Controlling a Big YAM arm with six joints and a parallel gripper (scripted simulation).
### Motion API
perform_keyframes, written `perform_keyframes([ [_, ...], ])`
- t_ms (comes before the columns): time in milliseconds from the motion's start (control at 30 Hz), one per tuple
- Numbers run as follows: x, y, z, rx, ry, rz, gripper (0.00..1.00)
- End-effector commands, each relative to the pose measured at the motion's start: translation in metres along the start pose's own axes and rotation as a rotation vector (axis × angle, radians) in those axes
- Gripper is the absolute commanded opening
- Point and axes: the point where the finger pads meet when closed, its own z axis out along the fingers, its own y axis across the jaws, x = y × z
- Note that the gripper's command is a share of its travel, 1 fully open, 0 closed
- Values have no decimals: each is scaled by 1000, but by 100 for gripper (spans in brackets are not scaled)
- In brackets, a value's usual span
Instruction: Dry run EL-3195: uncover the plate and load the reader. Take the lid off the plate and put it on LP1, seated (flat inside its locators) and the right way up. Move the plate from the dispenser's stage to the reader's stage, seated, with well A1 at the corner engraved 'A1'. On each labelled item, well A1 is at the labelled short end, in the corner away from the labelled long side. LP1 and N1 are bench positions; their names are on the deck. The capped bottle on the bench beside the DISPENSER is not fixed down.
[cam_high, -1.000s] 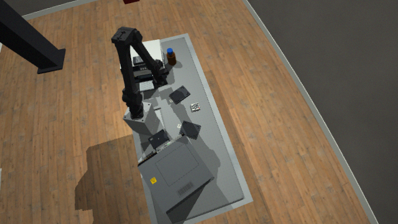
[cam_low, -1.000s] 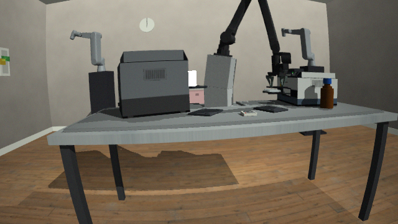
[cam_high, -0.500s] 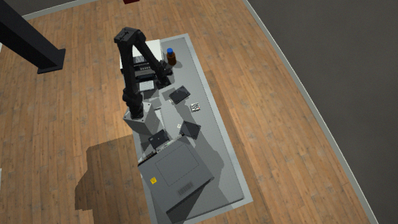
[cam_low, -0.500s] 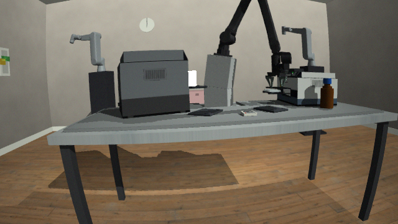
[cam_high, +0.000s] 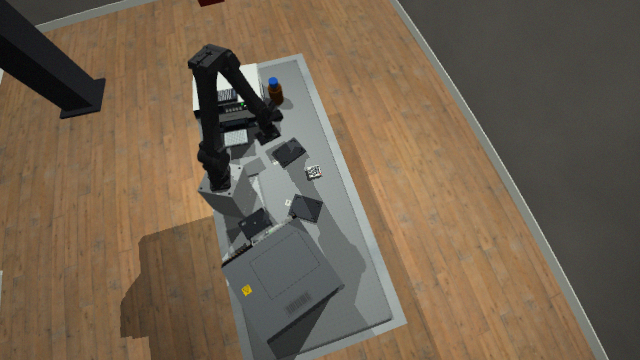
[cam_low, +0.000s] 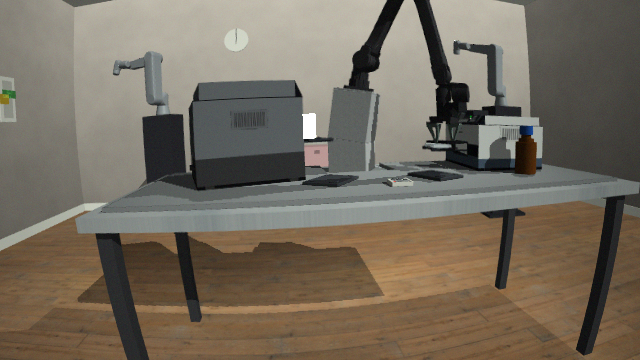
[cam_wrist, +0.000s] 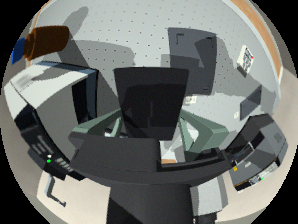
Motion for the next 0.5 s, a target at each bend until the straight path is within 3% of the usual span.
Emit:
perform_keyframes([
  [0, -17, -10, 1, 0, -6, 6, 85],
  [233, -28, -15, 1, -11, -12, -114, 85],
  [467, -37, -35, 1, 2, -3, -63, 85],
])
